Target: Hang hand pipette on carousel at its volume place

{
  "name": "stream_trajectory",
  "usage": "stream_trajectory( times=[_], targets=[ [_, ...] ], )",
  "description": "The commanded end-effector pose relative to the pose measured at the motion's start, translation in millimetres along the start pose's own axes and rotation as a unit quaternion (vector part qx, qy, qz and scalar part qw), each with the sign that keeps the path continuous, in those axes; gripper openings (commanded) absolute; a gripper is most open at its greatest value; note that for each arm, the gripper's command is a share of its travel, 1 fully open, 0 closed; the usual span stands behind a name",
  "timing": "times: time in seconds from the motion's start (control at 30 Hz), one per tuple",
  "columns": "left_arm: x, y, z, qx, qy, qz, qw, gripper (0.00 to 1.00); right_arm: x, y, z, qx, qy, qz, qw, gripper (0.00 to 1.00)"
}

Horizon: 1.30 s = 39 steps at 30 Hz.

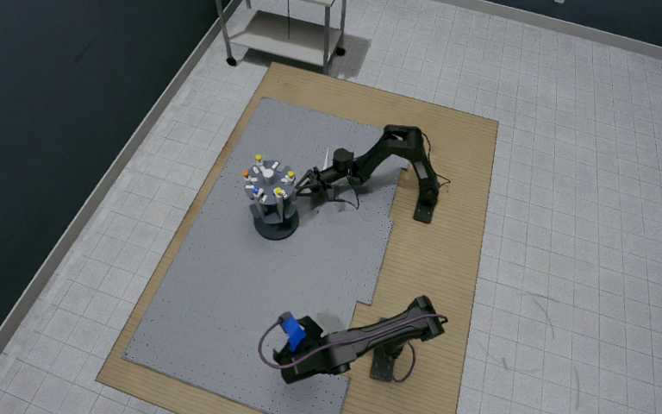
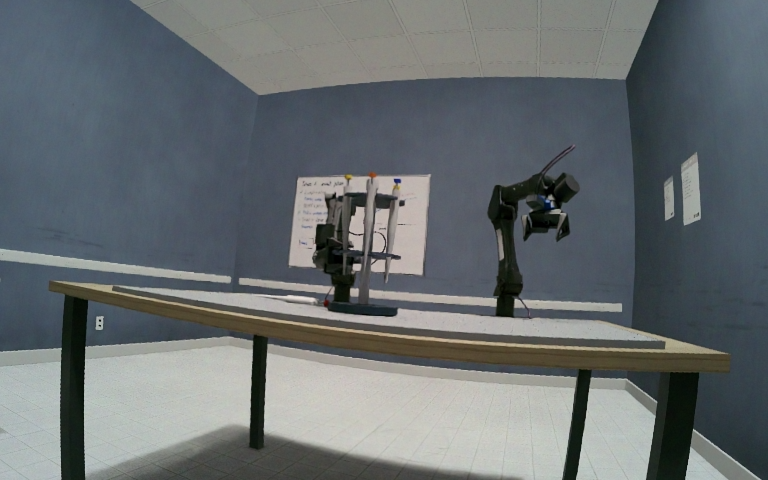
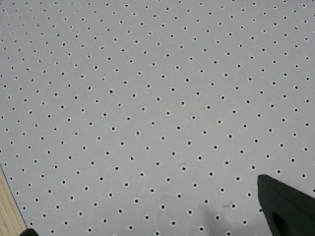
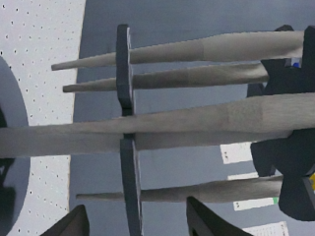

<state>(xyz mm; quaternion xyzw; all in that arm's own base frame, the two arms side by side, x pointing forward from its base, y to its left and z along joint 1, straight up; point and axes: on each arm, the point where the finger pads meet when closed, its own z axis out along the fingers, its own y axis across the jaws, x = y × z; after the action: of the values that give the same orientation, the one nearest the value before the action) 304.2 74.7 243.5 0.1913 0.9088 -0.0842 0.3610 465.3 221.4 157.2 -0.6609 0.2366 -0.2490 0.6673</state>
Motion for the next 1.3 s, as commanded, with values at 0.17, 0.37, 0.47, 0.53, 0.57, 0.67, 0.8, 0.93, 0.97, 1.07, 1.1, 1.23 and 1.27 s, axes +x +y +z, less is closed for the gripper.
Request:
stream_trajectory(
  times=[0.17, 0.37, 0.47, 0.53, 0.57, 0.67, 0.8, 0.93, 0.97, 1.07, 1.1, 1.23, 1.27],
  targets=[
    [-9, 2, -5, -0.005, -0.016, 0.012, 1.000, 1.00, 1, 1, 20, -0.005, 0.002, 0.008, 1.000, 0.49],
    [-9, 2, -5, -0.005, -0.016, 0.012, 1.000, 1.00, 2, -3, 19, -0.001, 0.002, 0.002, 1.000, 0.49],
    [-9, 2, -5, -0.005, -0.016, 0.012, 1.000, 1.00, 2, -3, 19, -0.001, 0.002, 0.002, 1.000, 0.49],
    [-9, 2, -5, -0.005, -0.016, 0.012, 1.000, 1.00, 2, -3, 19, -0.001, 0.002, 0.002, 1.000, 0.49],
    [-9, 2, -5, -0.005, -0.016, 0.012, 1.000, 1.00, 2, -3, 19, -0.001, 0.002, 0.002, 1.000, 0.49],
    [-9, 2, -5, -0.005, -0.016, 0.012, 1.000, 1.00, 5, -11, 22, 0.005, 0.007, 0.001, 1.000, 0.00],
    [-9, 2, -5, -0.005, -0.016, 0.012, 1.000, 1.00, 5, -11, 22, 0.005, 0.006, -0.001, 1.000, 0.00],
    [-9, 2, -5, -0.005, -0.016, 0.012, 1.000, 1.00, 5, -11, 22, 0.005, 0.006, -0.001, 1.000, 0.00],
    [-9, 2, -5, -0.005, -0.016, 0.012, 1.000, 1.00, 5, -11, 22, 0.005, 0.006, -0.001, 1.000, 0.00],
    [-9, 2, -5, -0.005, -0.016, 0.012, 1.000, 1.00, 5, -11, 22, 0.005, 0.006, -0.001, 1.000, 0.00],
    [-9, 2, -5, -0.005, -0.016, 0.012, 1.000, 1.00, 5, -11, 22, 0.005, 0.006, -0.001, 1.000, 0.00],
    [-9, 2, -5, -0.005, -0.016, 0.012, 1.000, 1.00, 5, -11, 22, 0.005, 0.006, -0.001, 1.000, 0.00],
    [-9, 2, -5, -0.005, -0.016, 0.012, 1.000, 1.00, 5, -11, 22, 0.005, 0.006, -0.001, 1.000, 0.00]
  ],
)
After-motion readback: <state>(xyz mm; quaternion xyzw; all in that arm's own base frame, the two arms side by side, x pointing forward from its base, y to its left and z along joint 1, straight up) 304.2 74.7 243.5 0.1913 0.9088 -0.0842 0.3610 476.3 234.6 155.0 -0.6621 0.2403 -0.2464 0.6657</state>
